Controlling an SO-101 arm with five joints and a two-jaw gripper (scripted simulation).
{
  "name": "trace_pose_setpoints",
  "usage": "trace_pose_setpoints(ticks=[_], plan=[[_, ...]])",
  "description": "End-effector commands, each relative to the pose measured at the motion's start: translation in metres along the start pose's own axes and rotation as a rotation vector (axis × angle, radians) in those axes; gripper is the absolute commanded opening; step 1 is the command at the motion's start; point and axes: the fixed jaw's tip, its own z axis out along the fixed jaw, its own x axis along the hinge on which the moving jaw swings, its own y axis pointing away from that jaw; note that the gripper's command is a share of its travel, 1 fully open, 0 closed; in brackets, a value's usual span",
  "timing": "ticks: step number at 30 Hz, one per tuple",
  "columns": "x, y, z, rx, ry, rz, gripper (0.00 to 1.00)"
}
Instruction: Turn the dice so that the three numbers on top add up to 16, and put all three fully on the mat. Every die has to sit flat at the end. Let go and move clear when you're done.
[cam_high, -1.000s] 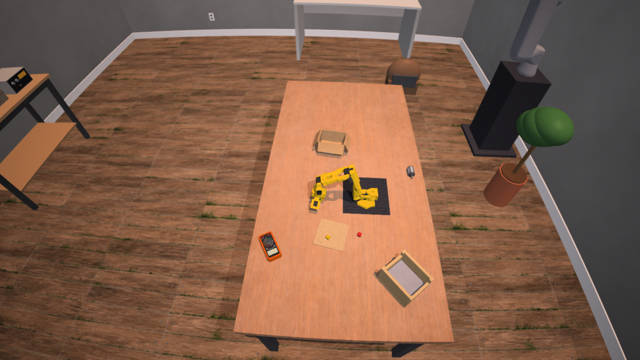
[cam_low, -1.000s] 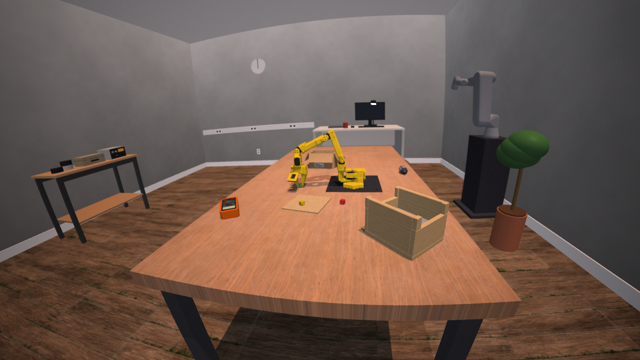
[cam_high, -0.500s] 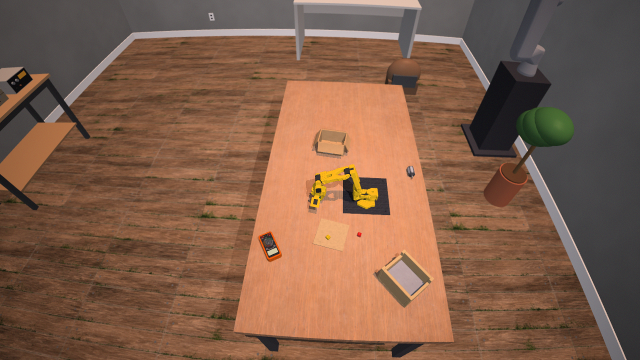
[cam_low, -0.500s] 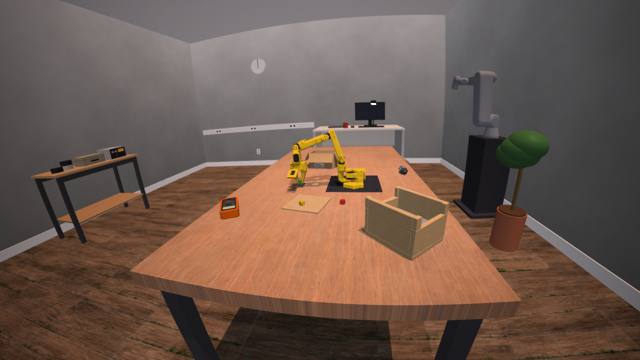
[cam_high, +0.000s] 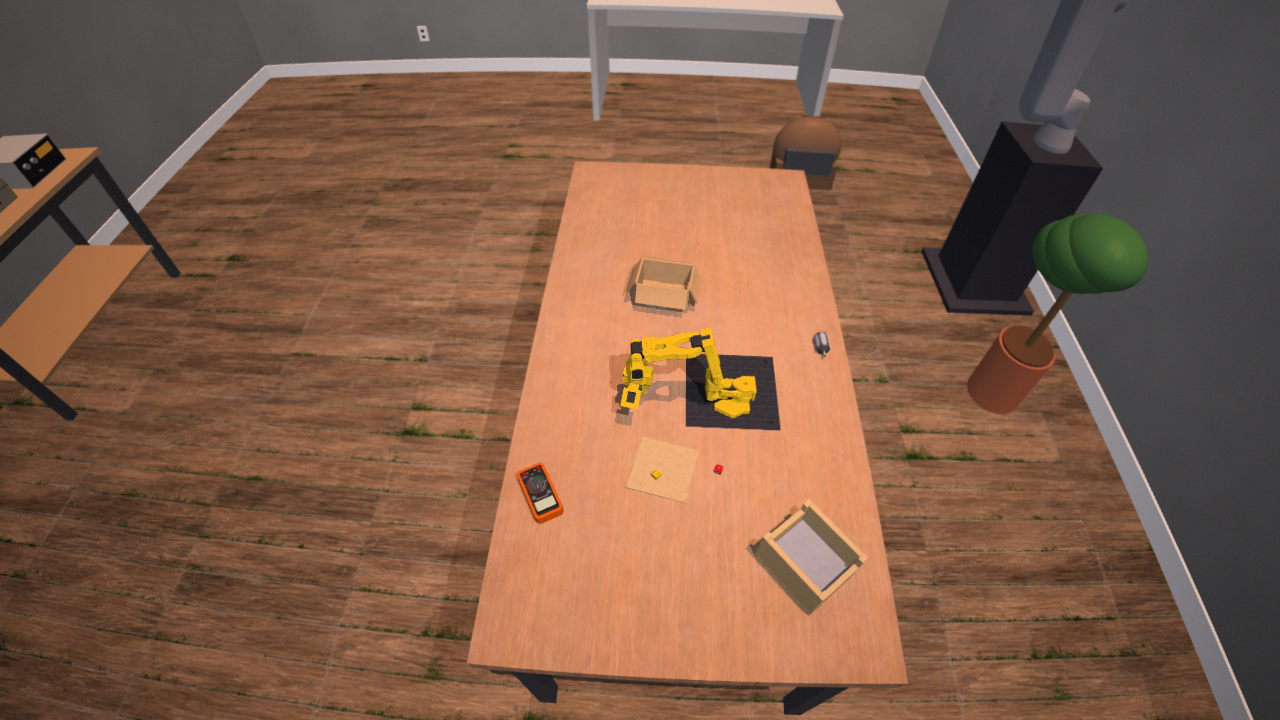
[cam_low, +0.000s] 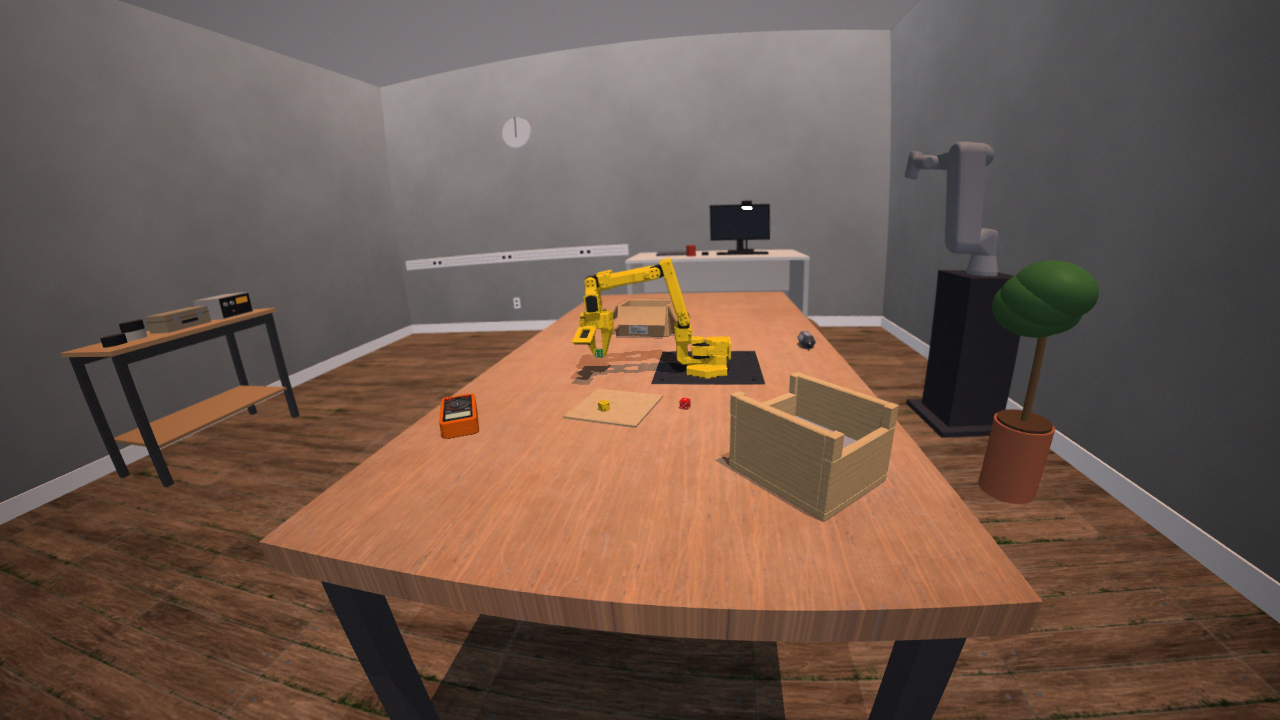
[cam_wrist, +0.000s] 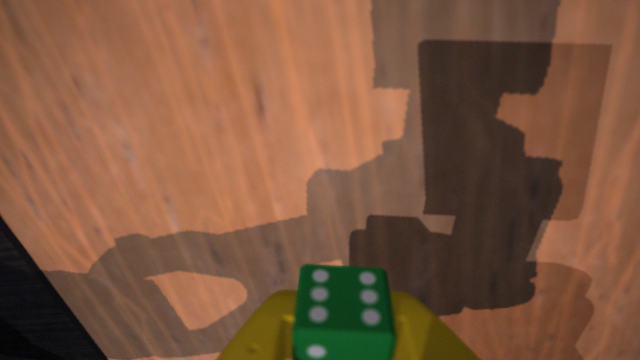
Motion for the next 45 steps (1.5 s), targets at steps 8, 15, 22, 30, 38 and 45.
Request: trace_pose_setpoints(ticks=[8,15,22,30,38,45], plan=[[0.002,-0.002,-0.004,0.025,-0.010,0.046,0.00],[0.008,-0.008,-0.004,0.082,-0.036,0.232,0.00],[0.012,-0.013,-0.005,0.129,-0.064,0.391,0.00],[0.017,-0.016,-0.005,0.168,-0.091,0.524,0.00],[0.017,-0.017,-0.005,0.172,-0.094,0.534,0.00],[0.020,-0.022,-0.004,0.255,-0.151,0.647,0.00]])
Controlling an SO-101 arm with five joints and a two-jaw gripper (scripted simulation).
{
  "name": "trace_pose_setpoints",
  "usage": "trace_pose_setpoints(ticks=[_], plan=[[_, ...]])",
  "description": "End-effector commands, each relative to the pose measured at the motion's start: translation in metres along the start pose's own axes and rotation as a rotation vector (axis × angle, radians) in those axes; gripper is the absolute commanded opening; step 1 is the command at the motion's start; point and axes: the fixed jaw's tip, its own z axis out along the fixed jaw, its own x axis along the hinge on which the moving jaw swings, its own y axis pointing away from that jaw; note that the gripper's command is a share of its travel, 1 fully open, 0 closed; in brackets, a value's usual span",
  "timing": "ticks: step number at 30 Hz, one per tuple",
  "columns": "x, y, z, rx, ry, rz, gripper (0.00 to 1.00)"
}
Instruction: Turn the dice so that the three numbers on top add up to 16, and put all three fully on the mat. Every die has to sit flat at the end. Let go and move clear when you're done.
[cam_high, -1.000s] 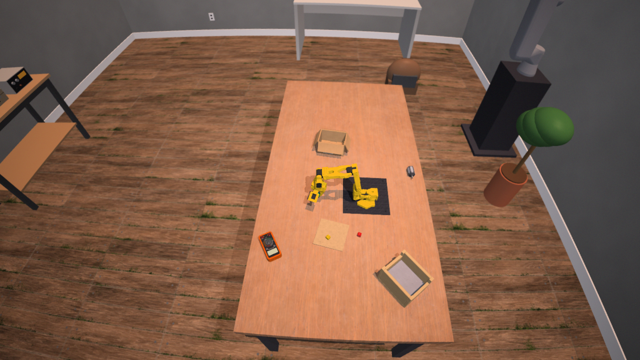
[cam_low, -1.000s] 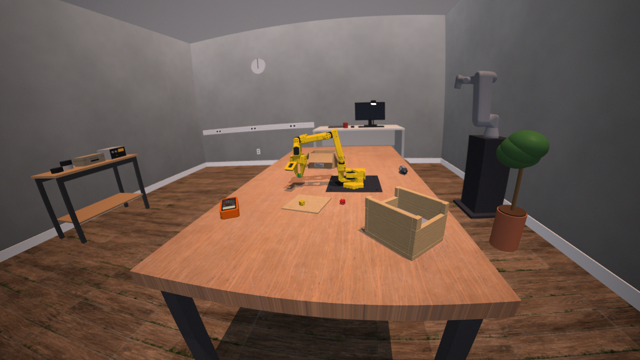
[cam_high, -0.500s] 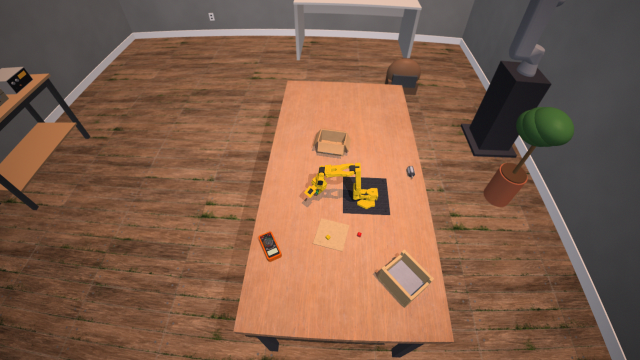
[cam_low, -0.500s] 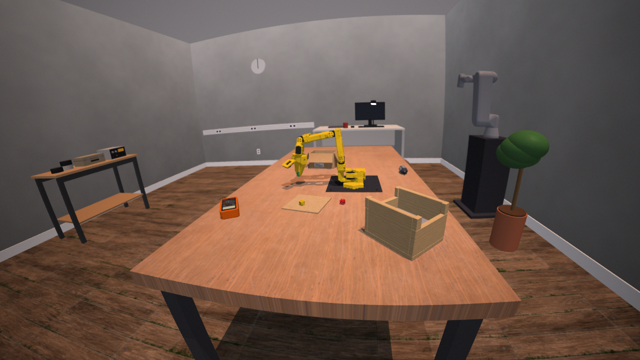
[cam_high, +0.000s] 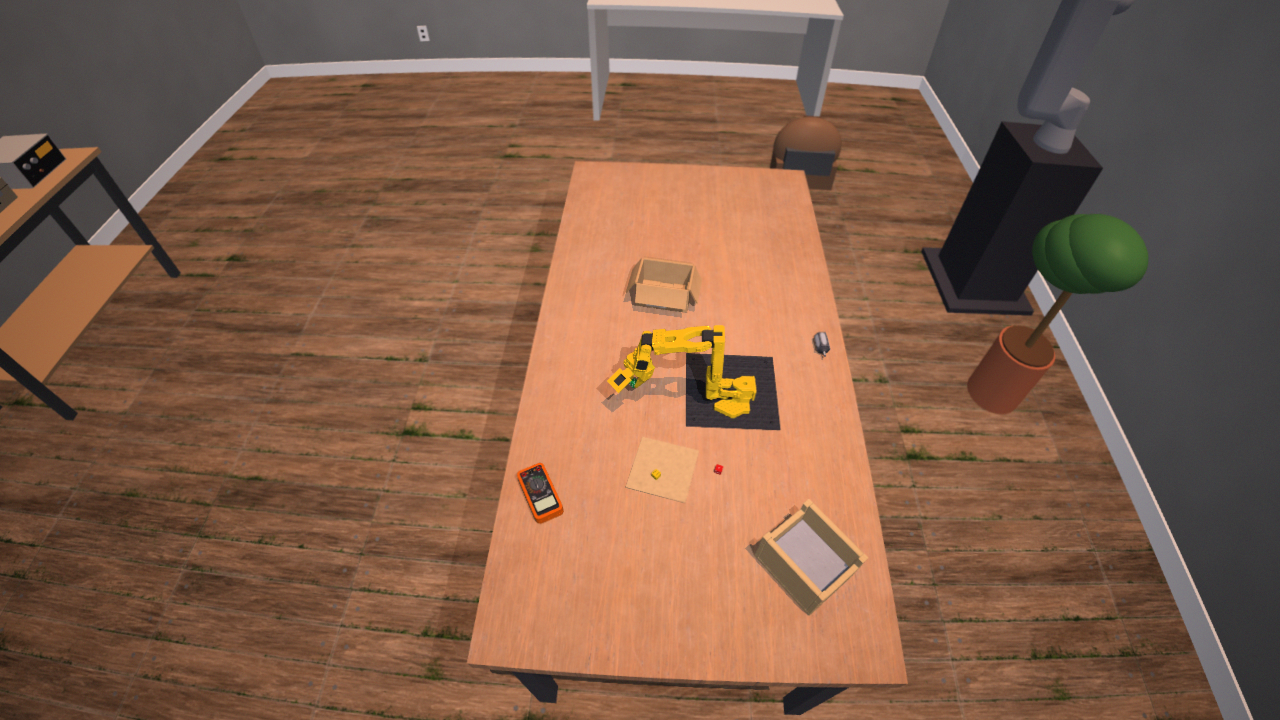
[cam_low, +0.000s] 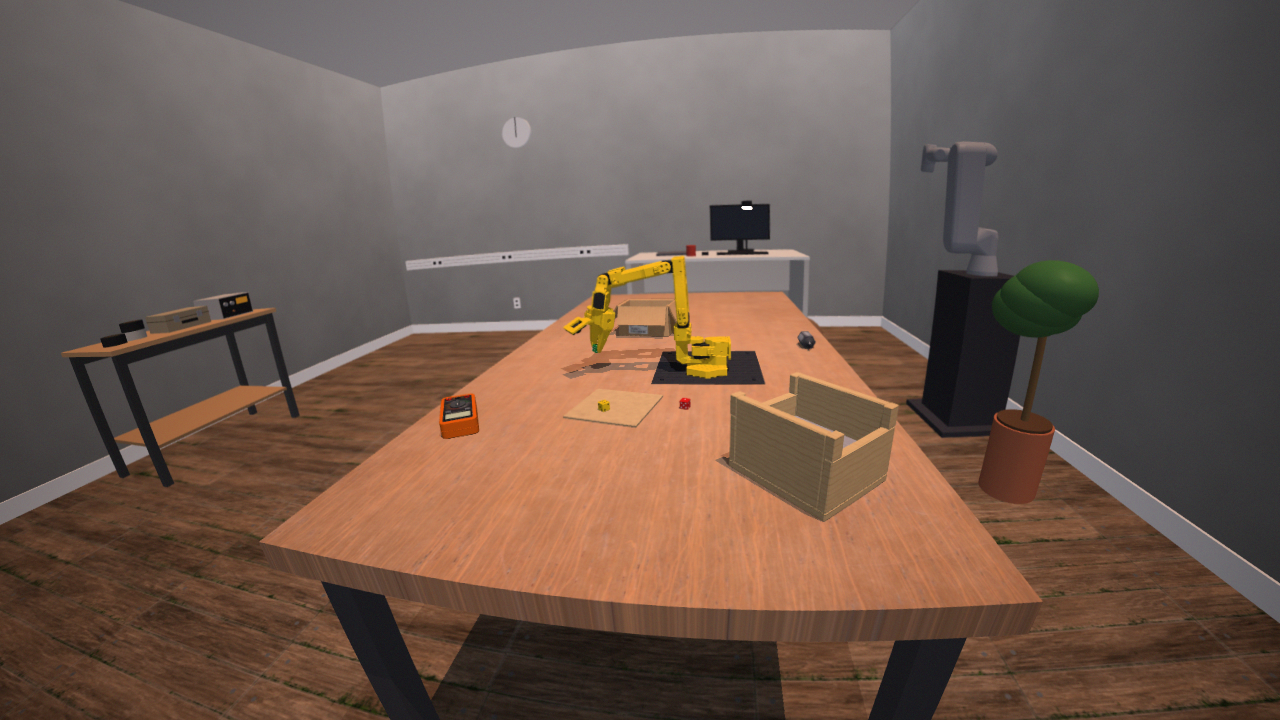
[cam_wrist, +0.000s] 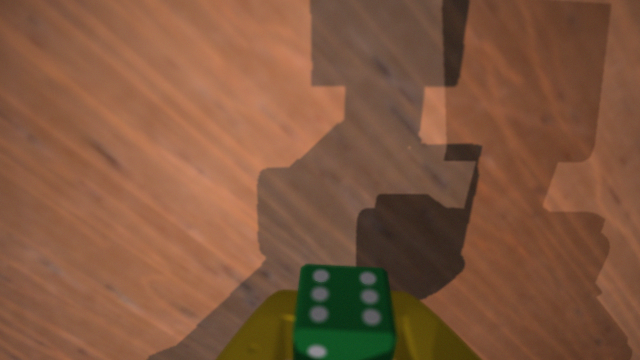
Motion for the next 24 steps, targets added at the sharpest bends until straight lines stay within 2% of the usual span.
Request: trace_pose_setpoints(ticks=[1,5,7,14,18,24], plan=[[0.000,-0.005,0.000,0.064,-0.064,0.100,0.00],[0.001,-0.012,0.002,0.140,-0.152,0.236,0.00],[0.001,-0.012,0.002,0.140,-0.152,0.236,0.00],[0.004,-0.020,0.001,0.244,-0.308,0.447,0.00],[0.005,-0.021,0.001,0.268,-0.354,0.503,0.00],[0.005,-0.022,0.001,0.273,-0.362,0.513,0.00]])
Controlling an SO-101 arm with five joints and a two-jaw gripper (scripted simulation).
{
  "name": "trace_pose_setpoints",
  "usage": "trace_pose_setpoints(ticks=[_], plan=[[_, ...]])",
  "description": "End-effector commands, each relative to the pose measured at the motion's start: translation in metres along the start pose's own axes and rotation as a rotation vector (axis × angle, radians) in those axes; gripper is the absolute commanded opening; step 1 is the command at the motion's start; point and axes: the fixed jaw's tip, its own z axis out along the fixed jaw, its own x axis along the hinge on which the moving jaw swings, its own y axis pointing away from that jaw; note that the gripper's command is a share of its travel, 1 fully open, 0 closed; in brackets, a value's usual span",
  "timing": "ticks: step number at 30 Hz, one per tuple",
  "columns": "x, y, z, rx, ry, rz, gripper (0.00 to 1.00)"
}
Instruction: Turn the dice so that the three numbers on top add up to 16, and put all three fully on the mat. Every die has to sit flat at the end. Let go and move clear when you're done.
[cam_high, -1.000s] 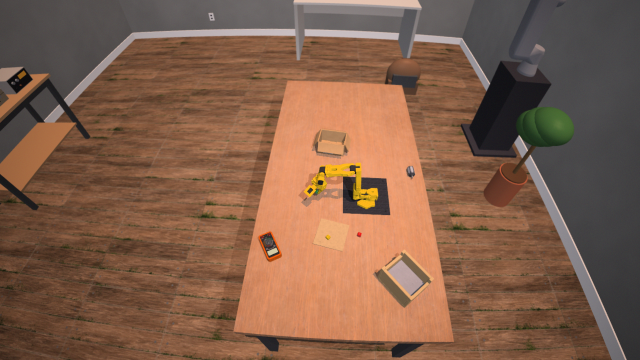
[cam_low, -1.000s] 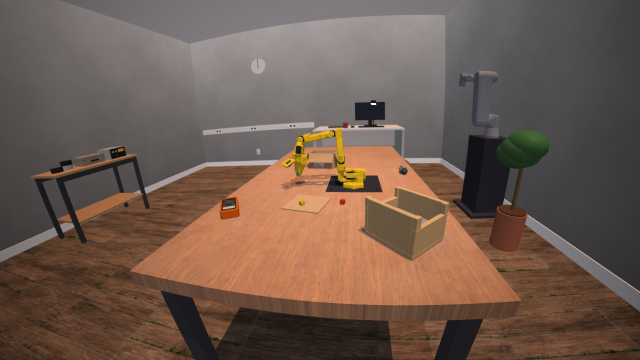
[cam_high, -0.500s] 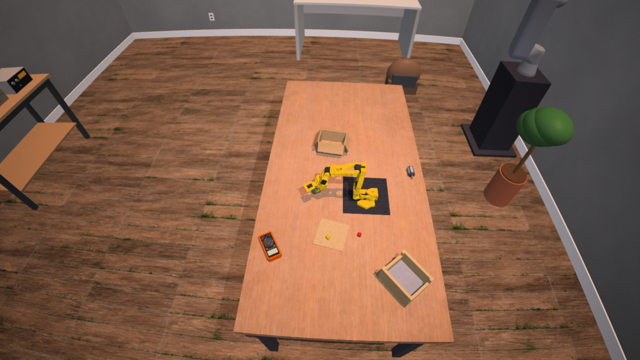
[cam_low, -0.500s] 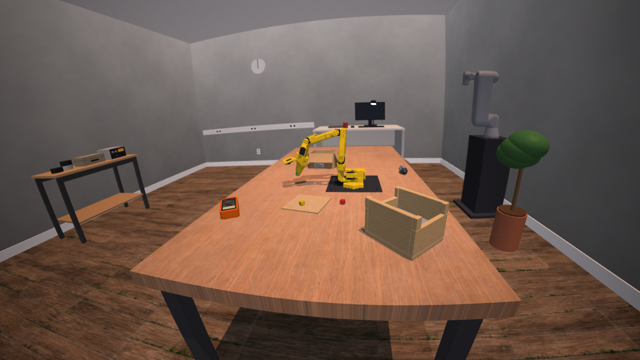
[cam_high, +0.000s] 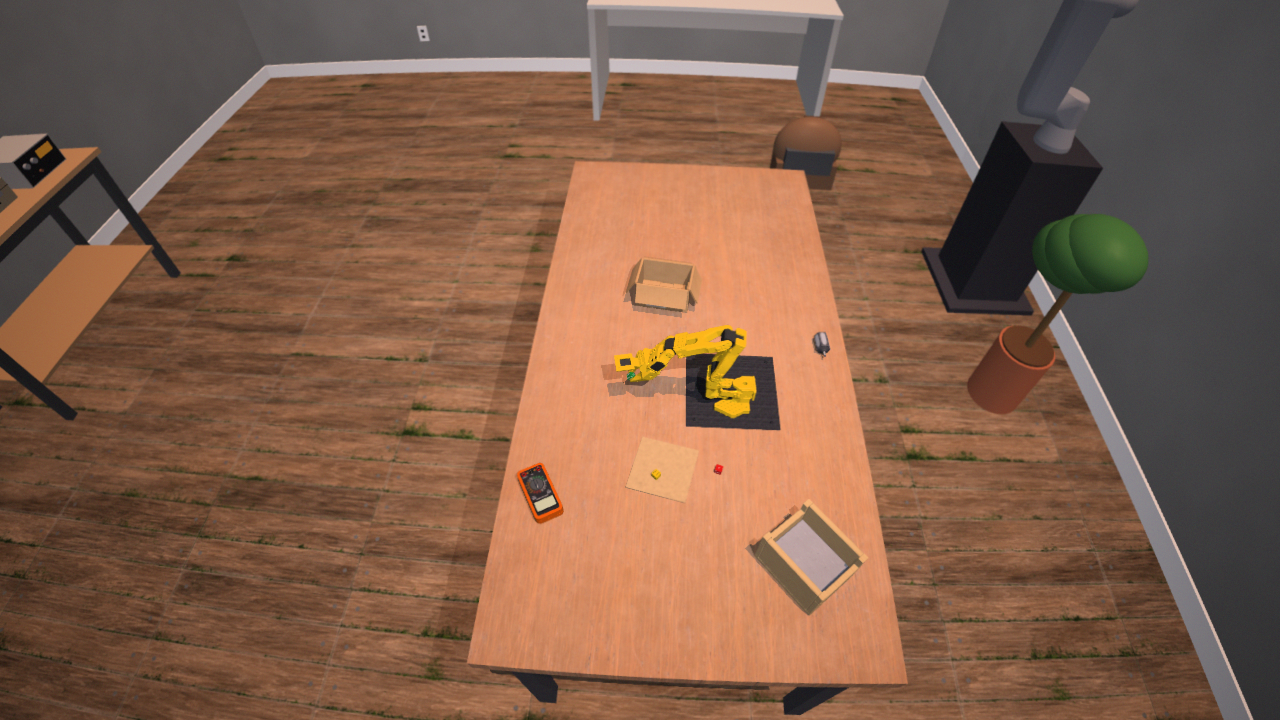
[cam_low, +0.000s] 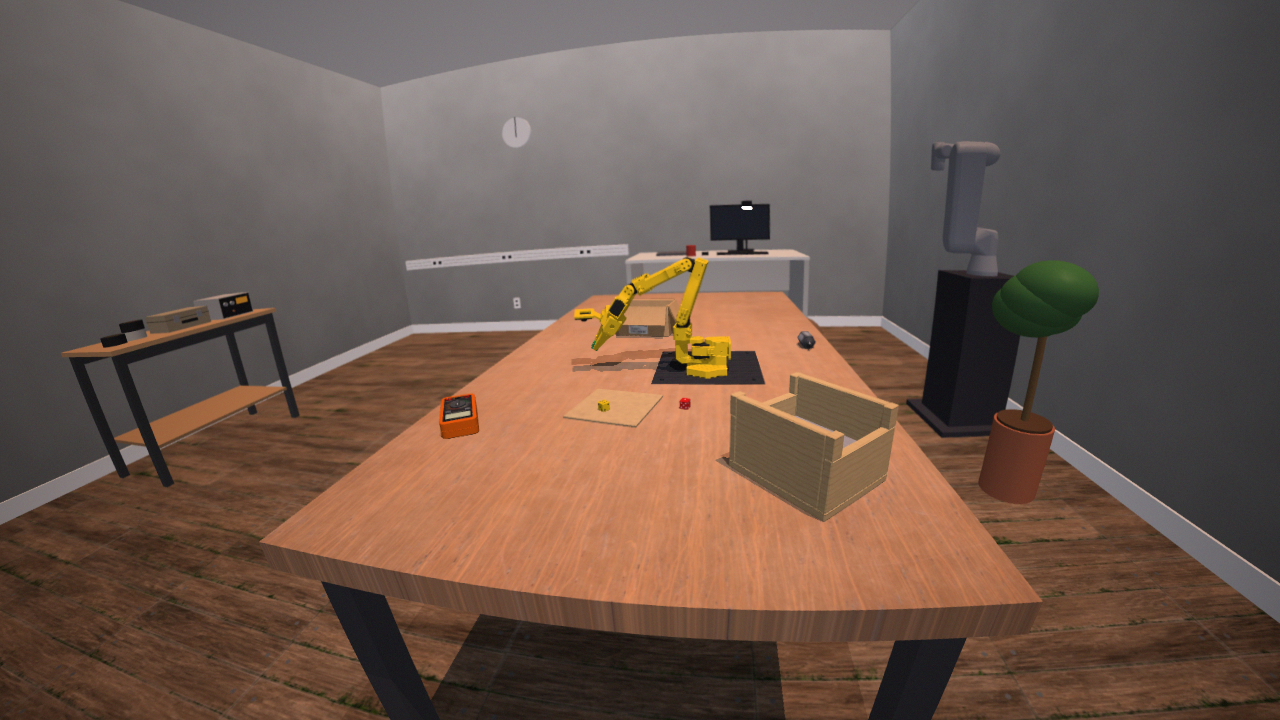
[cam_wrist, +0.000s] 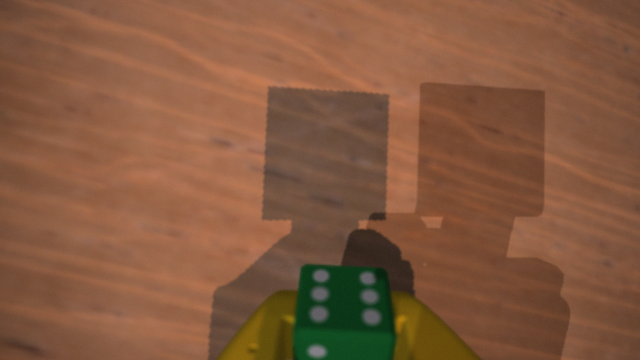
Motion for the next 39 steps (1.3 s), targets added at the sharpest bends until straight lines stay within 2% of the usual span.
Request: trace_pose_setpoints(ticks=[1,8,15,17,25,32,34,39], plan=[[0.000,-0.002,-0.001,0.009,-0.015,0.017,0.00],[0.000,-0.003,0.002,0.019,-0.035,0.034,0.00],[-0.003,-0.007,0.009,0.054,-0.116,0.101,0.00],[-0.003,-0.007,0.009,0.054,-0.116,0.101,0.00],[-0.005,-0.015,0.015,0.110,-0.271,0.223,0.00],[-0.005,-0.021,0.013,0.148,-0.411,0.324,0.00],[-0.005,-0.021,0.013,0.148,-0.411,0.324,0.00],[-0.005,-0.024,0.009,0.163,-0.482,0.372,0.00]])
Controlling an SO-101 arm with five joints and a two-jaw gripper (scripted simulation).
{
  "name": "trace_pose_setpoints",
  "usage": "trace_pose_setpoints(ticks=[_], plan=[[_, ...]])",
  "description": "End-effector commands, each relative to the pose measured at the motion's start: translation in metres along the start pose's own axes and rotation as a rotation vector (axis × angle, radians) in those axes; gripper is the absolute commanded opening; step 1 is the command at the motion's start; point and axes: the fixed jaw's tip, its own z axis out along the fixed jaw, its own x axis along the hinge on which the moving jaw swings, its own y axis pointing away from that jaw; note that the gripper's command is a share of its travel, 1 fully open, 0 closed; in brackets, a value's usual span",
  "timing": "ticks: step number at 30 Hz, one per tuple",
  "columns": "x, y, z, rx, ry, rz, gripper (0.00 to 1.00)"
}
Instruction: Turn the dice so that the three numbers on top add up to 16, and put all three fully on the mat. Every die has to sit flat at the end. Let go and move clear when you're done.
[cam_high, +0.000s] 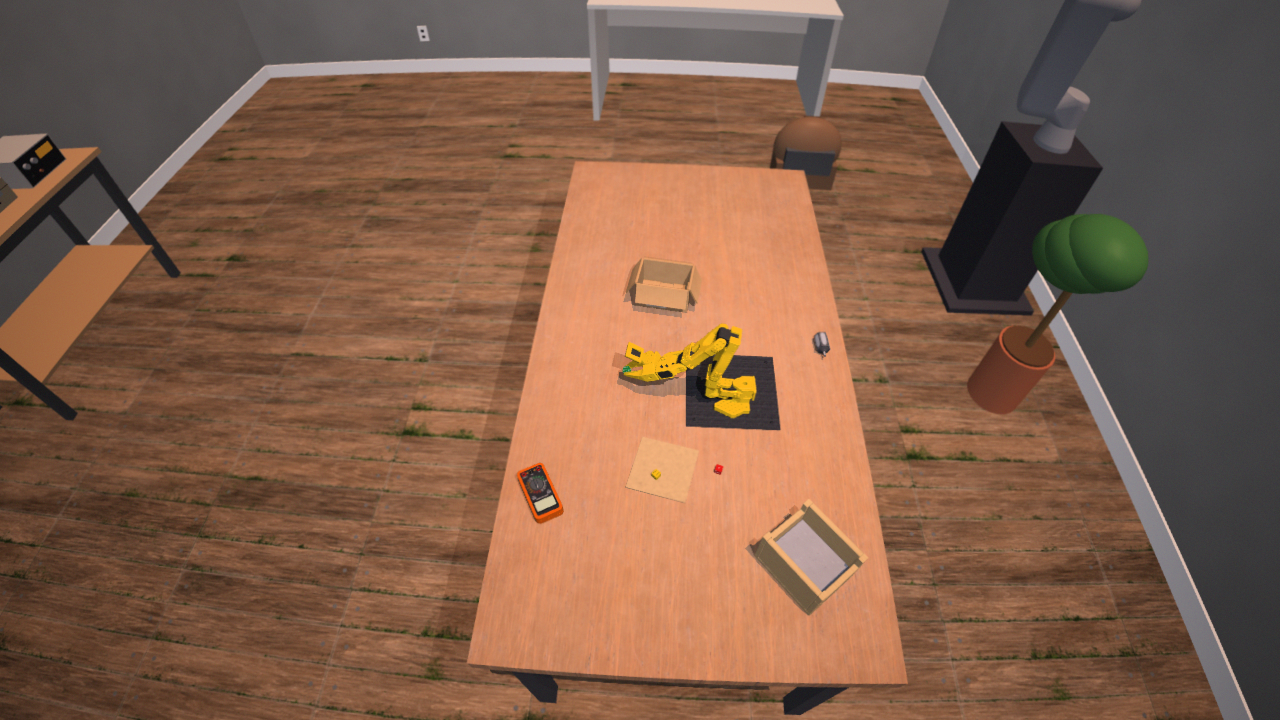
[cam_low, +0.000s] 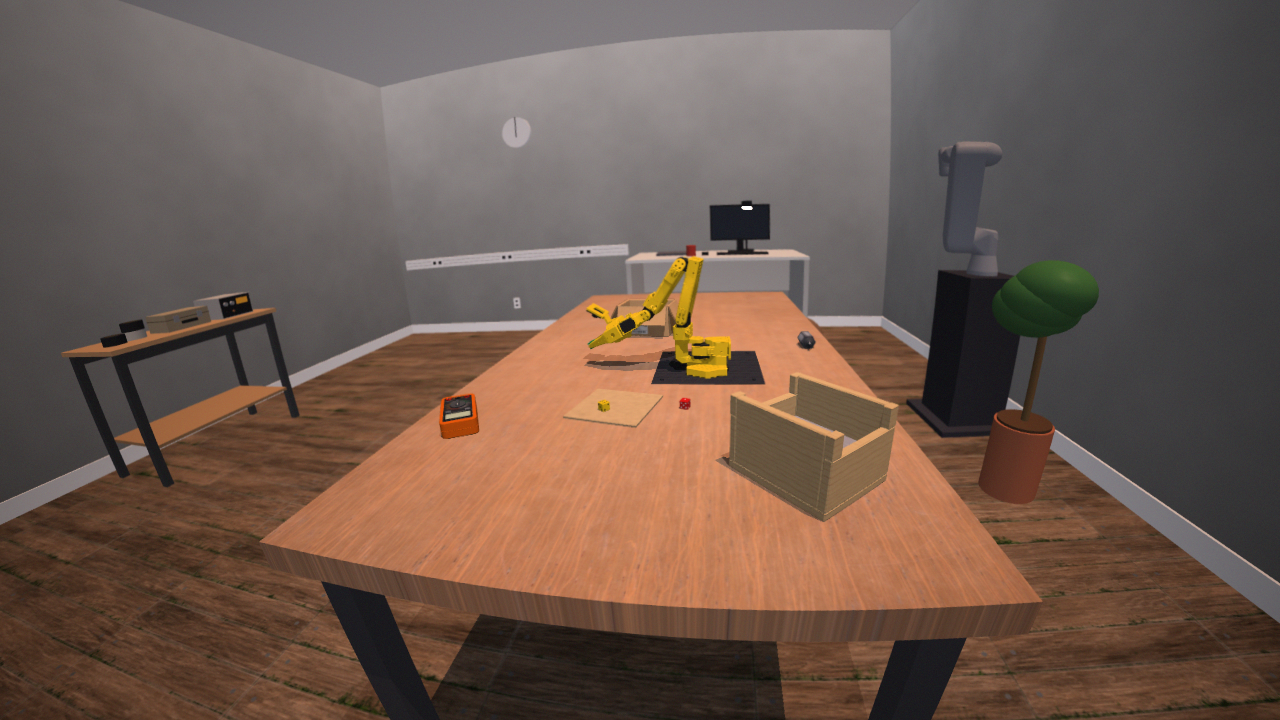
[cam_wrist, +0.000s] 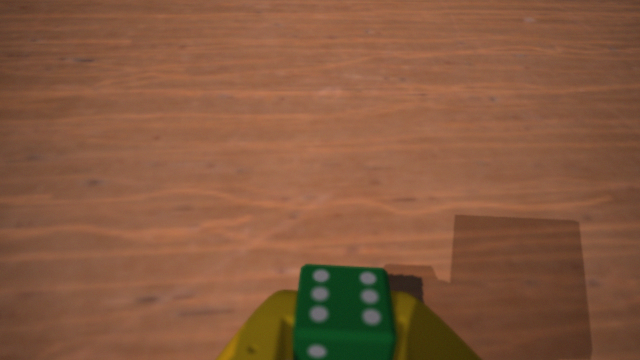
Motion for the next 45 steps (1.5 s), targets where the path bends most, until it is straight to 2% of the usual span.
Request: trace_pose_setpoints(ticks=[1,8,45], plan=[[0.0005,-0.0032,-0.0019,0.014,-0.056,0.041,0.00],[-0.0006,-0.0044,-0.0039,0.019,-0.086,0.062,0.00],[0.0003,-0.0044,-0.0047,0.019,-0.085,0.077,0.00]])
